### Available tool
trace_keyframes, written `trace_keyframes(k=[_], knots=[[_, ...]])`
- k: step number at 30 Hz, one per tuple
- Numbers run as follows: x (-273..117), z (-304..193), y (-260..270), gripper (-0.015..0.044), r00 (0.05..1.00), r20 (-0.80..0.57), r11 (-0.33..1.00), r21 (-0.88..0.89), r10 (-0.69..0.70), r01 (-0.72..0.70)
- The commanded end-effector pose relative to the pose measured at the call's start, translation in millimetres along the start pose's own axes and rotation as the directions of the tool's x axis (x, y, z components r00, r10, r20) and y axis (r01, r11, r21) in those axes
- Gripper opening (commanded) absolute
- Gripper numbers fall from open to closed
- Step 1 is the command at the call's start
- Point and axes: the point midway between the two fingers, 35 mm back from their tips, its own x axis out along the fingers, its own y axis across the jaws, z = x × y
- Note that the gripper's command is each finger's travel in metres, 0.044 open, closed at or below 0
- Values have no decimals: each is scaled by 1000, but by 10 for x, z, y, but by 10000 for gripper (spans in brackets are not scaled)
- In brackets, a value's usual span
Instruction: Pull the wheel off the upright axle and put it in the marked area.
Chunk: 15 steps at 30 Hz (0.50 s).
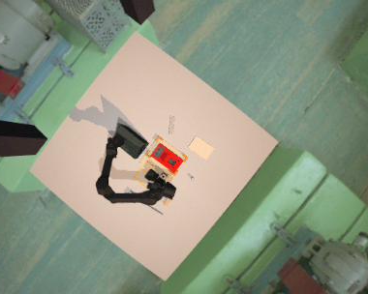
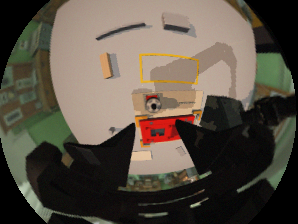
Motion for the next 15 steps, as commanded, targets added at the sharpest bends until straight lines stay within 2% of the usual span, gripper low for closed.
trace_keyframes(k=[1, 9, 15], knots=[[168, -10, -33, 300, 997, 72, 1000, 16, -22, 21], [184, -20, -36, 300, 997, 72, 1000, 16, -23, 22], [562, 2, -25, 300, 997, 72, 1000, 16, -22, 21]])
